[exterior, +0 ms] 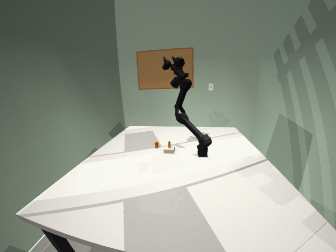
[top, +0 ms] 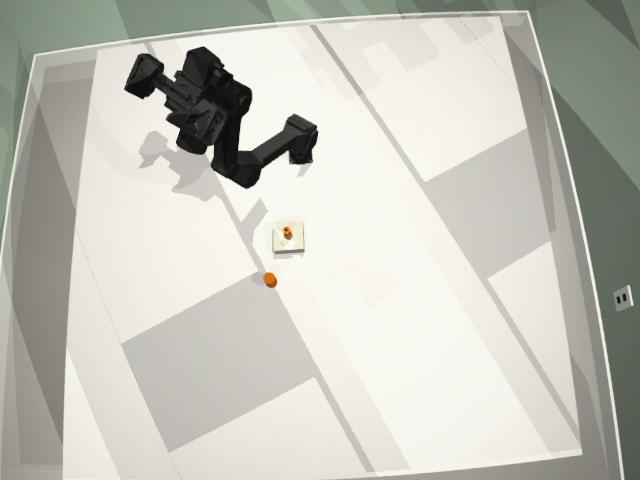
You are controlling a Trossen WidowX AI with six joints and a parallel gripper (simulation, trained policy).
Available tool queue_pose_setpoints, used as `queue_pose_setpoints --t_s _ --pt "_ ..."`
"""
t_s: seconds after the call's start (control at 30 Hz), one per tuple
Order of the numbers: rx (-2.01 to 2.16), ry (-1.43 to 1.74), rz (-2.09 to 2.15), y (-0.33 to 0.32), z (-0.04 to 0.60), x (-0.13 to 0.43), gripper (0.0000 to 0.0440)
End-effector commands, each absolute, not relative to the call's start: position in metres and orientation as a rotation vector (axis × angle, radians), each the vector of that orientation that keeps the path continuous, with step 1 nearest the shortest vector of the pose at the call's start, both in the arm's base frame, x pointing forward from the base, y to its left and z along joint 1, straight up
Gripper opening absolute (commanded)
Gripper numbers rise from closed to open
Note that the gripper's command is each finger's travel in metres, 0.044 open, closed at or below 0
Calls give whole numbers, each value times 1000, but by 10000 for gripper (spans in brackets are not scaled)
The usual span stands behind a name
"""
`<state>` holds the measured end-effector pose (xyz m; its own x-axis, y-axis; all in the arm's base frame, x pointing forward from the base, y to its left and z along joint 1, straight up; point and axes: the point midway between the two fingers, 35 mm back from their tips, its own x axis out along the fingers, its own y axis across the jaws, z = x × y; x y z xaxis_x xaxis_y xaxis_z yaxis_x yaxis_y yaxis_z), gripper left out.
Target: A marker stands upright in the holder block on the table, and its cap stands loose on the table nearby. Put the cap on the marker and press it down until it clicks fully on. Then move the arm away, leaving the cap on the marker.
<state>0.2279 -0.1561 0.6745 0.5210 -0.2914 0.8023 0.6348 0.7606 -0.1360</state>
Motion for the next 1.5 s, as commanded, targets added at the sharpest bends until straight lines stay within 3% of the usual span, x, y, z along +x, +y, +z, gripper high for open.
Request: queue_pose_setpoints --t_s 0.0,0.17,0.23,1.47 --pt "-450 -867 -575 -155 676 226 375" --pt "-477 -928 -573 -151 682 218 250" --pt "-487 -954 -573 -149 684 215 225" --pt "-638 -1391 -443 -103 698 170 308"
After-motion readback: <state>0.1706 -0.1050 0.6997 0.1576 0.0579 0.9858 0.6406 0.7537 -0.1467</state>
